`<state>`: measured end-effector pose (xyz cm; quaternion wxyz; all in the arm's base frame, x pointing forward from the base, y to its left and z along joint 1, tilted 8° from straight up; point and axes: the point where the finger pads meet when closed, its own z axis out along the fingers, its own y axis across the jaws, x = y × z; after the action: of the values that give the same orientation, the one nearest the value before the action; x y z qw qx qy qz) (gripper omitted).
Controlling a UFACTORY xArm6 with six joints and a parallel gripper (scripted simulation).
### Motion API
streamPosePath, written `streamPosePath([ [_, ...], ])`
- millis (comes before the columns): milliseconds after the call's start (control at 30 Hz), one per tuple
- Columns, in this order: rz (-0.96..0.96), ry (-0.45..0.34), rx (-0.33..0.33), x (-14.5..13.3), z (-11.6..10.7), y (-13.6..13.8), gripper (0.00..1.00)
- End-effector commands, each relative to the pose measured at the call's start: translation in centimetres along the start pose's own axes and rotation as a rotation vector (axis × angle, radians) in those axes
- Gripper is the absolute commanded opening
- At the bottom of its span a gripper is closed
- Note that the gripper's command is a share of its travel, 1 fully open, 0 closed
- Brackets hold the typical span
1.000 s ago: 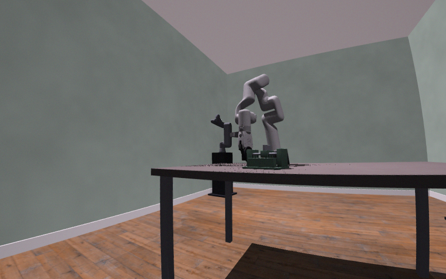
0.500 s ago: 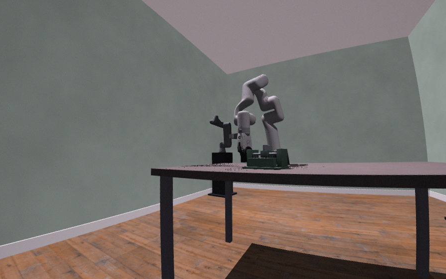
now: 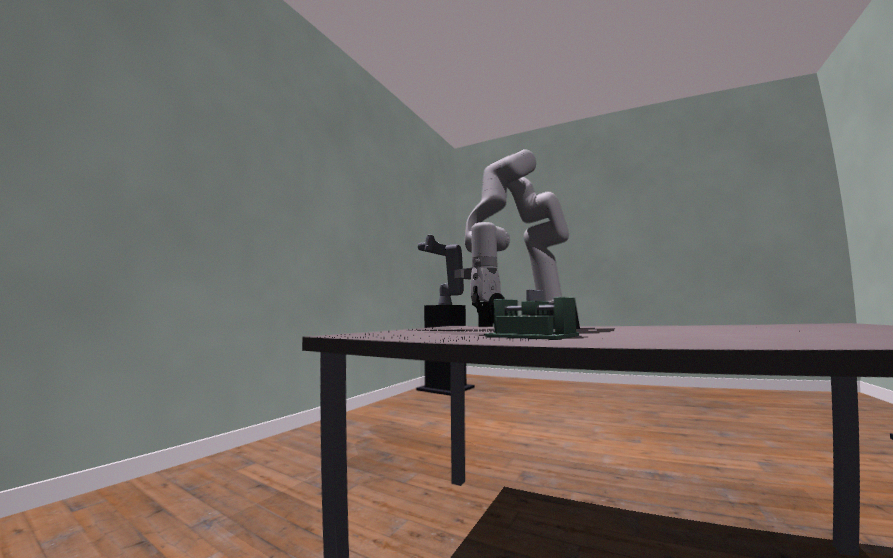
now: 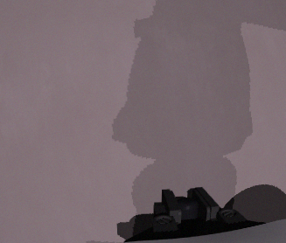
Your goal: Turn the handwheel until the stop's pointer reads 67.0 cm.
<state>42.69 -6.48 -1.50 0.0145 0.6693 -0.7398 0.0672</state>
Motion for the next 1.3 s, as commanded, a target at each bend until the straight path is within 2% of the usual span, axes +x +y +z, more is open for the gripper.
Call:
streamPosePath([
  [0,0.000,0.000,0.004,0.0,-0.1,-0.3,0.06],
  [400,0.000,0.000,0.004,0.0,-1.4,-2.5,0.06],
  [700,0.000,0.000,0.004,0.0,-3.0,-3.1,0.06],
  [1267,0.000,0.000,0.004,0.0,-5.9,-1.9,0.06],
])
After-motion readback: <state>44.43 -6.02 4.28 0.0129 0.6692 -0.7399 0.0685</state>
